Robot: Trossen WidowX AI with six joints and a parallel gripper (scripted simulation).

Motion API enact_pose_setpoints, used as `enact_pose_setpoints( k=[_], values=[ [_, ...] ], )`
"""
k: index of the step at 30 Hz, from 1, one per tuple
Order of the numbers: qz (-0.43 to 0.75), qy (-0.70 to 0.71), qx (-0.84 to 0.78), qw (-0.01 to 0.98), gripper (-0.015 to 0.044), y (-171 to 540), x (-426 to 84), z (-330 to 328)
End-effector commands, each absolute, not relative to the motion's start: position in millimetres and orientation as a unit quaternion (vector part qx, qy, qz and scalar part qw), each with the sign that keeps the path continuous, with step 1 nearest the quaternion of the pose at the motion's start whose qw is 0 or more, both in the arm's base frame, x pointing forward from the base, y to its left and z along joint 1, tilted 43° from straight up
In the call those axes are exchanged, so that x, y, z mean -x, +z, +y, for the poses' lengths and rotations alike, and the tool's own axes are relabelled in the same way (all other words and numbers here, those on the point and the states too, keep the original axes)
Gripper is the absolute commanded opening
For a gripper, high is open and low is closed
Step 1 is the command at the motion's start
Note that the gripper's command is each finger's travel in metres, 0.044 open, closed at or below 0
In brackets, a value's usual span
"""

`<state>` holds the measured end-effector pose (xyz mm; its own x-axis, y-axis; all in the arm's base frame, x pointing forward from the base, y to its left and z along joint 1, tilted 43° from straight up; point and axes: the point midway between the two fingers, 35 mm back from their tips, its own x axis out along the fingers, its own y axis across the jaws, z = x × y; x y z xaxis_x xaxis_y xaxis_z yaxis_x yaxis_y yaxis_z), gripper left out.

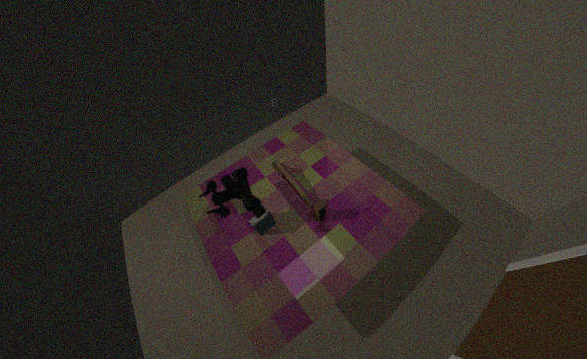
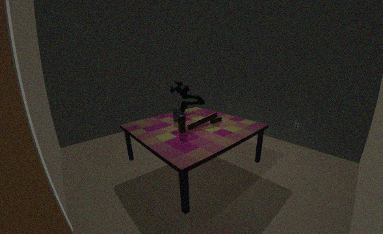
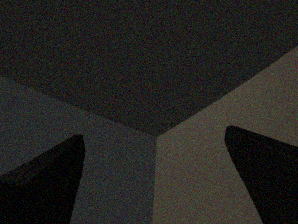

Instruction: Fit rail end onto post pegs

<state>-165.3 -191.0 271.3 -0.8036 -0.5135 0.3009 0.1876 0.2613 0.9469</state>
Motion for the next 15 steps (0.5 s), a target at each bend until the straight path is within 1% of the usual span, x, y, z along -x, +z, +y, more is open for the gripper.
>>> enact_pose_setpoints(
  k=[1,2,3,6,9,12,15],
  values=[
    [-0.732,-0.604,-0.113,0.296,0.0426,271,164,-194],
    [-0.713,-0.621,-0.123,0.303,0.0440,269,162,-201],
    [-0.679,-0.648,-0.137,0.316,0.0440,265,157,-213],
    [-0.545,-0.729,-0.182,0.371,0.0440,249,134,-256],
    [-0.396,-0.779,-0.214,0.437,0.0440,228,104,-292],
    [-0.241,-0.795,-0.230,0.507,0.0440,206,68,-321],
    [-0.087,-0.778,-0.229,0.578,0.0440,181,28,-341]
  ],
)
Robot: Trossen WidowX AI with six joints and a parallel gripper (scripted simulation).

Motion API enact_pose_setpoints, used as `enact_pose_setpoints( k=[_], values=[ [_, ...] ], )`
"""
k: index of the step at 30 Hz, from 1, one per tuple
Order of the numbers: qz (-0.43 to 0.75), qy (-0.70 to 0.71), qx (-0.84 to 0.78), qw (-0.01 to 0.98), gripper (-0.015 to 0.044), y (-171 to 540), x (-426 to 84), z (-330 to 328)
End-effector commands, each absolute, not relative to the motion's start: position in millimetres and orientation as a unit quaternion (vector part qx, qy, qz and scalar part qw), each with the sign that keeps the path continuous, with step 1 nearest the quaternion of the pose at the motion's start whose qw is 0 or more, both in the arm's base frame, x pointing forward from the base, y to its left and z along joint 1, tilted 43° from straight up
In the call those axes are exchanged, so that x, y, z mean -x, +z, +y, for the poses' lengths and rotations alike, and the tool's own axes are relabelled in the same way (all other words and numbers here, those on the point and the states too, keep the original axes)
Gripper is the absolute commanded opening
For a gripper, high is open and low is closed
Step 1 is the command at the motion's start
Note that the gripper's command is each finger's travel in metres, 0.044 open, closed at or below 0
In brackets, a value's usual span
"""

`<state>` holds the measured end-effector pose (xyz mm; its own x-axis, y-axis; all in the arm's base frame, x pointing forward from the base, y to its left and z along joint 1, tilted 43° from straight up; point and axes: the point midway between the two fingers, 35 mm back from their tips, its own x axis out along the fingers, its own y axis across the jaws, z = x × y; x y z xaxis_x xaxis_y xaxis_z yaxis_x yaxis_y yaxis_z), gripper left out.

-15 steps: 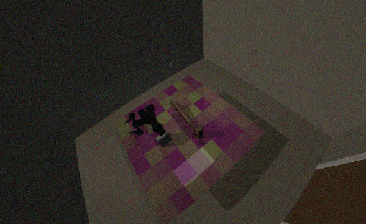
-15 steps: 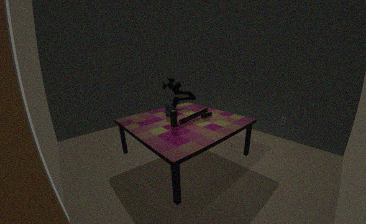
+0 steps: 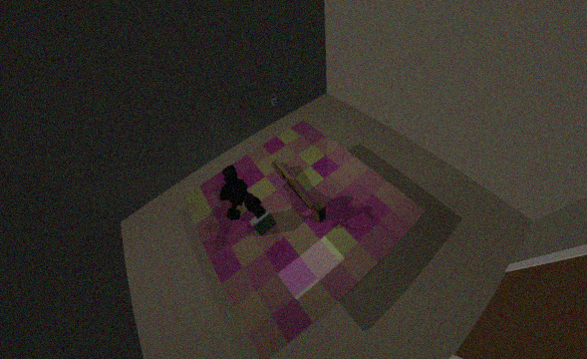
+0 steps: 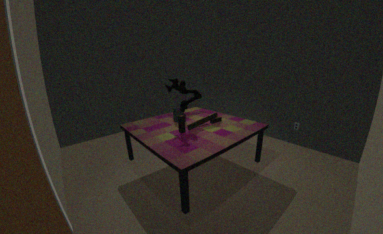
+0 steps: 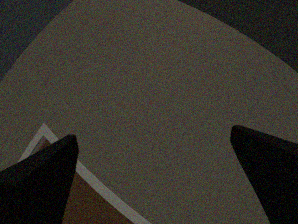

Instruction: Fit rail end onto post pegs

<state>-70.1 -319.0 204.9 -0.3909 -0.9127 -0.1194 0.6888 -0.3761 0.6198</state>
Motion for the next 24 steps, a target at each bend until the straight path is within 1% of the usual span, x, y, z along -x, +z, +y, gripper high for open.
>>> enact_pose_setpoints(
  k=[1,5,10,15,19,24],
  values=[
    [-0.037,-0.766,-0.226,0.601,0.0440,172,14,-346],
    [0.153,-0.682,-0.195,0.688,0.0440,137,-44,-356],
    [0.313,-0.537,-0.140,0.771,0.0440,98,-112,-342],
    [0.409,-0.413,-0.087,0.809,0.0440,72,-153,-325],
    [0.497,-0.239,-0.014,0.834,0.0440,44,-203,-291],
    [0.549,-0.029,0.072,0.832,0.0440,15,-244,-245]
  ],
)
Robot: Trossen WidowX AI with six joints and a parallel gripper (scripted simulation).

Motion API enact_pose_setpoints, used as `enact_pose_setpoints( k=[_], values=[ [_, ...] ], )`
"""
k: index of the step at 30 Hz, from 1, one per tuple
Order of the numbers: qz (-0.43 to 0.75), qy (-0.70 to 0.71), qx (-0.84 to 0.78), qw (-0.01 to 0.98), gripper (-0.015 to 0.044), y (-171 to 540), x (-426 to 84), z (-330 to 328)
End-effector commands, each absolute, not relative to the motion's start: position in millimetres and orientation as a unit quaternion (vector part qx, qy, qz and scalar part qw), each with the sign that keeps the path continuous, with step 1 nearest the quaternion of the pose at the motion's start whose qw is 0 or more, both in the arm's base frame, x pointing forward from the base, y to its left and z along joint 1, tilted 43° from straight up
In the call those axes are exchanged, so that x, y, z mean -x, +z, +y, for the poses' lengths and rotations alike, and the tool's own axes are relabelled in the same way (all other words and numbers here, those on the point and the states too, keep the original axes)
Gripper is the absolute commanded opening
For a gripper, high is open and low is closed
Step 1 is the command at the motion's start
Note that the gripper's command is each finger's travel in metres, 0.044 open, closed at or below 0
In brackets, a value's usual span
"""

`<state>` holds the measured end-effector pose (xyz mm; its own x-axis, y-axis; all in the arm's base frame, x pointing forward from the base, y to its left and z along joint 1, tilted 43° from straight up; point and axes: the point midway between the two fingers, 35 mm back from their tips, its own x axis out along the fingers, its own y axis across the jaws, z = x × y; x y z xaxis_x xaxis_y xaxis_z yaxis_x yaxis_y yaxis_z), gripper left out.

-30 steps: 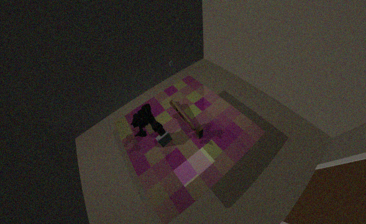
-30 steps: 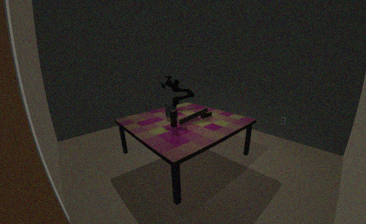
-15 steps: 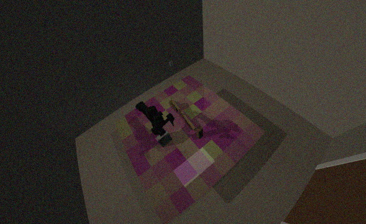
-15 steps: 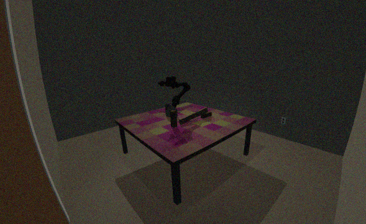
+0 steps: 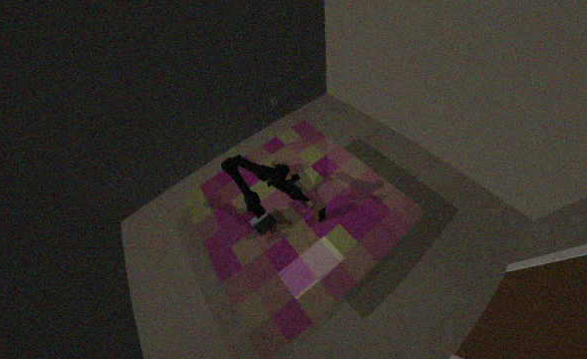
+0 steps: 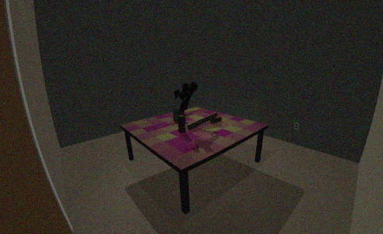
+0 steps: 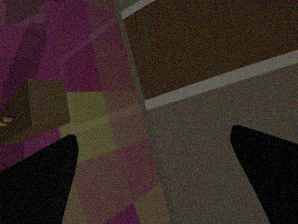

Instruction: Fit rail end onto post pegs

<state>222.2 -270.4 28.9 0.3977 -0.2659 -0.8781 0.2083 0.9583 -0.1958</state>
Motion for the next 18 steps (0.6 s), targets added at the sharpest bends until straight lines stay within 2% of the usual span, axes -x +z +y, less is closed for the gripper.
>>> enact_pose_setpoints(
  k=[1,7,13,15,18],
  values=[
    [0.553,0.019,0.090,0.828,0.0440,9,-251,-234],
    [0.509,0.330,0.188,0.772,0.0440,-29,-283,-148],
    [0.365,0.582,0.251,0.682,0.0440,-41,-301,-70],
    [0.316,0.634,0.259,0.657,0.0440,-41,-306,-50],
    [0.310,0.640,0.260,0.654,0.0440,-41,-307,-47]
  ],
)
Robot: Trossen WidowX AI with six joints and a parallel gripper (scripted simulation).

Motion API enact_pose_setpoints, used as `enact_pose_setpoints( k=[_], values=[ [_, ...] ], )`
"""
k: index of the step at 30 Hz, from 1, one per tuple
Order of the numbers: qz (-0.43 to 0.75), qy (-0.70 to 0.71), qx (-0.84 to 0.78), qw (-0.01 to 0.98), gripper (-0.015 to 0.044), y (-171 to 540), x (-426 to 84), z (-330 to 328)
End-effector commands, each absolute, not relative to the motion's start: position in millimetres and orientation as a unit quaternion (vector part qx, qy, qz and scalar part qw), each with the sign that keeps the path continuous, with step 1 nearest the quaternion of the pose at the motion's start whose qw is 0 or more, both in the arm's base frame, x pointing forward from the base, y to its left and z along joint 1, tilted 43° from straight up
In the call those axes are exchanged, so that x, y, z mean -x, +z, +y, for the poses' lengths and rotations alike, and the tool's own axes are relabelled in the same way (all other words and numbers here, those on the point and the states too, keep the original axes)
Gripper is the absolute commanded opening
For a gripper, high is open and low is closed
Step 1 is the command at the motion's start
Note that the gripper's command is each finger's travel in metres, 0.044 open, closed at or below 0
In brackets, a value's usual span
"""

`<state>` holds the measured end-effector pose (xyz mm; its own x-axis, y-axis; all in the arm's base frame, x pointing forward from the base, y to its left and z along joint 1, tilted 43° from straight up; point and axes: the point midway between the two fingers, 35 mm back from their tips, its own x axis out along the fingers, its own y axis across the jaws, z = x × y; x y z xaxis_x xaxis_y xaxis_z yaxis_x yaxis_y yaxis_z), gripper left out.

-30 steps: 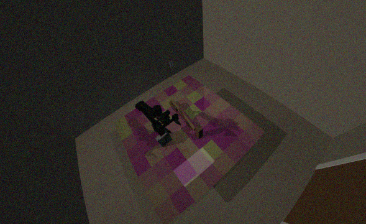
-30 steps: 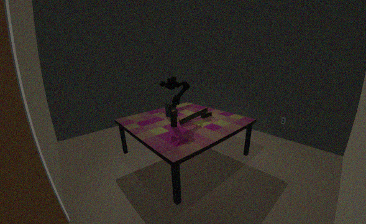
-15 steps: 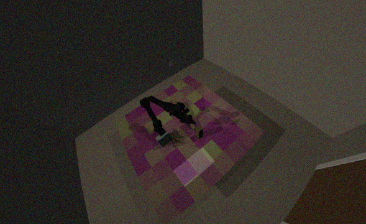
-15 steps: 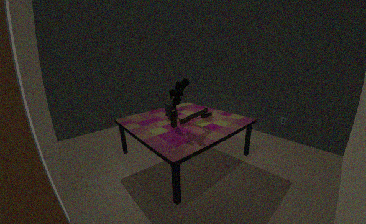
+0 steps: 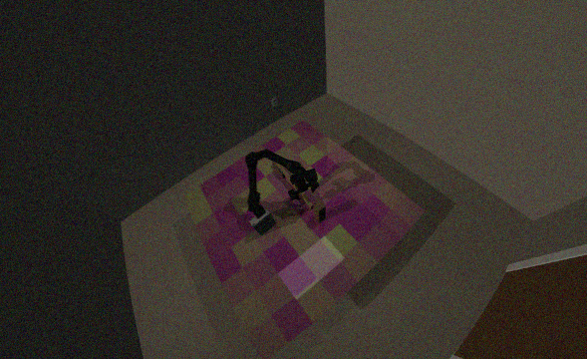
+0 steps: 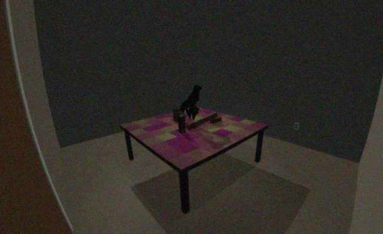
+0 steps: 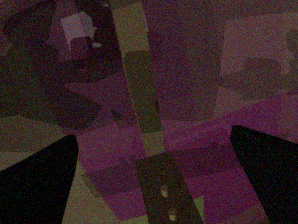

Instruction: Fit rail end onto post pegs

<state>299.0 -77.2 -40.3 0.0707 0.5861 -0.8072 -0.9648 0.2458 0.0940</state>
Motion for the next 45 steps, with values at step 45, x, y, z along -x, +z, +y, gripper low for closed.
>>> enact_pose_setpoints(
  k=[45],
  values=[
    [0.309,0.640,0.259,0.654,0.0440,-86,-306,-7]
  ],
)
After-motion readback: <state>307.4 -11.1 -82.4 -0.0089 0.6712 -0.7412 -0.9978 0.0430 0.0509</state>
